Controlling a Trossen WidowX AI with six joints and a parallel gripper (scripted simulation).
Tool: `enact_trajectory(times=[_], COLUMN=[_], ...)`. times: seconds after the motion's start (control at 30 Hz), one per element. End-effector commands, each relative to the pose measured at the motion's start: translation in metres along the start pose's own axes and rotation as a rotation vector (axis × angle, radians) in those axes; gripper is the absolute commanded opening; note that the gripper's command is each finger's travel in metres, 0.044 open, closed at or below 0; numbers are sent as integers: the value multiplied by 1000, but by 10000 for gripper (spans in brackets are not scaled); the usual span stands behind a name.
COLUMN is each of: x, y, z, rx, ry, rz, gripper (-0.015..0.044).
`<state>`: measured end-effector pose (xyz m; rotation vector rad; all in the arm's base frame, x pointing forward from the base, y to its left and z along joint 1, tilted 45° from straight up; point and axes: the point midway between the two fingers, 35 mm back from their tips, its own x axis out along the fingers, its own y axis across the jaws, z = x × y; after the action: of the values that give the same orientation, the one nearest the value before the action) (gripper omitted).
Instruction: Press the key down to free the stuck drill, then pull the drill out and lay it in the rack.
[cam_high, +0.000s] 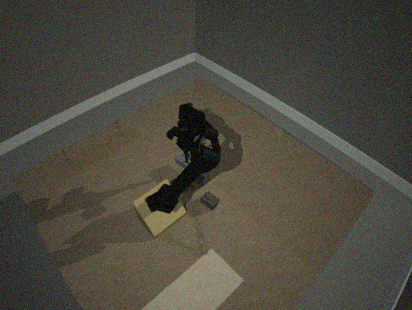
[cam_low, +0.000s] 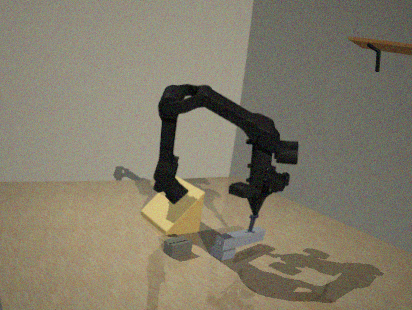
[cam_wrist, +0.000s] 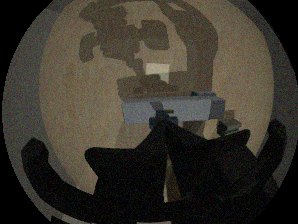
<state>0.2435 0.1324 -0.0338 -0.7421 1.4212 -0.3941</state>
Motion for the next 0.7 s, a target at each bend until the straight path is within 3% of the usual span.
enact_trajectory(times=[0.0,0.37,0.5,0.67], x=[24,28,9,-45], y=[-5,-5,-2,2], z=[-7,-8,-3,4], rx=[-6,-6,-6,-7], ry=[61,61,60,61], rz=[-32,-32,-30,-29], gripper=[0,0,105,236])
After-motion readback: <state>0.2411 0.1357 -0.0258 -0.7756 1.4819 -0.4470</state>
